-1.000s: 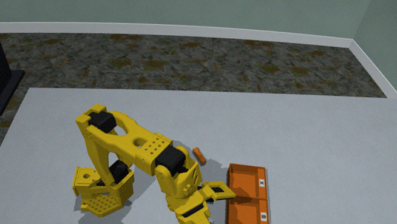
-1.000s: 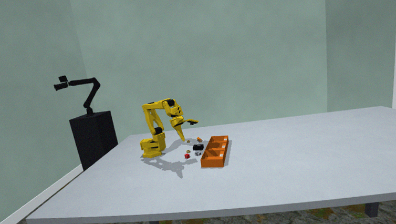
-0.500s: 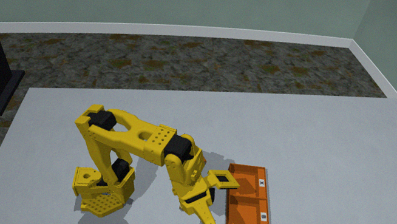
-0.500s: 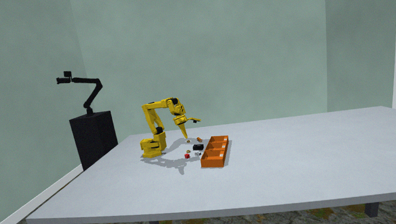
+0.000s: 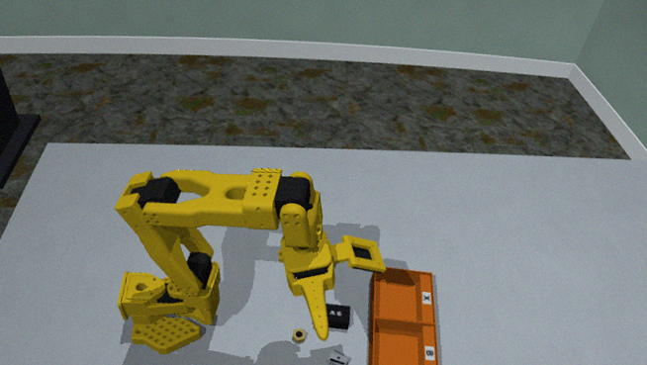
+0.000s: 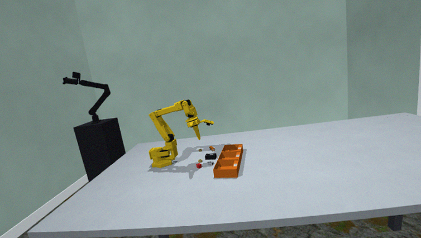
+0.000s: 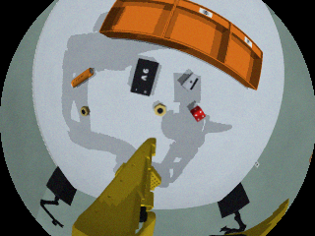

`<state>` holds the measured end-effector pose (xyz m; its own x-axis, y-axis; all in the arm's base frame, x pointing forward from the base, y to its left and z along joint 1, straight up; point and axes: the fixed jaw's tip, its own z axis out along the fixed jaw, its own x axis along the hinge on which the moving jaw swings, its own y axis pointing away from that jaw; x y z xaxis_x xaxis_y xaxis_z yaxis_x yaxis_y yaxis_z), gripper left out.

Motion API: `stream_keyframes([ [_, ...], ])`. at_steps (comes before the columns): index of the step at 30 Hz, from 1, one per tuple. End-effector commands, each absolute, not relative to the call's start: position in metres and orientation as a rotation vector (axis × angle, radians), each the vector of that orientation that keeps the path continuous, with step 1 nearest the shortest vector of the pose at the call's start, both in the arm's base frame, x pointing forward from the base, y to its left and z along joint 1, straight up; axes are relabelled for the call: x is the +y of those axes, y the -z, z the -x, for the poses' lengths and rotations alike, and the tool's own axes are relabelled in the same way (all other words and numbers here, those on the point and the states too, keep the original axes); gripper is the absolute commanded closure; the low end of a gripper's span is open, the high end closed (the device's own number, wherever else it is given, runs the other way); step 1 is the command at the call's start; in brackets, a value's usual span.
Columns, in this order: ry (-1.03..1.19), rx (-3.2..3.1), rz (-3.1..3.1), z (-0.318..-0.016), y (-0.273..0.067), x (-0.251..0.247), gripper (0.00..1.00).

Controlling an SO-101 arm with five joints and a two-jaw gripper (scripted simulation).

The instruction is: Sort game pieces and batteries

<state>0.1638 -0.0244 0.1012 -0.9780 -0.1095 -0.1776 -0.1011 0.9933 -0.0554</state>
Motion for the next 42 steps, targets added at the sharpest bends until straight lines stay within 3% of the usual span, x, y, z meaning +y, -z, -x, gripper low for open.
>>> stream_keyframes([
  [1,0.050,2.914,0.082,-0.165,-0.113,-0.013,0.00],
  [35,0.016,2.870,0.003,-0.165,-0.125,0.001,0.00],
  [42,0.035,2.830,-0.017,-0.182,-0.128,-0.008,0.00],
])
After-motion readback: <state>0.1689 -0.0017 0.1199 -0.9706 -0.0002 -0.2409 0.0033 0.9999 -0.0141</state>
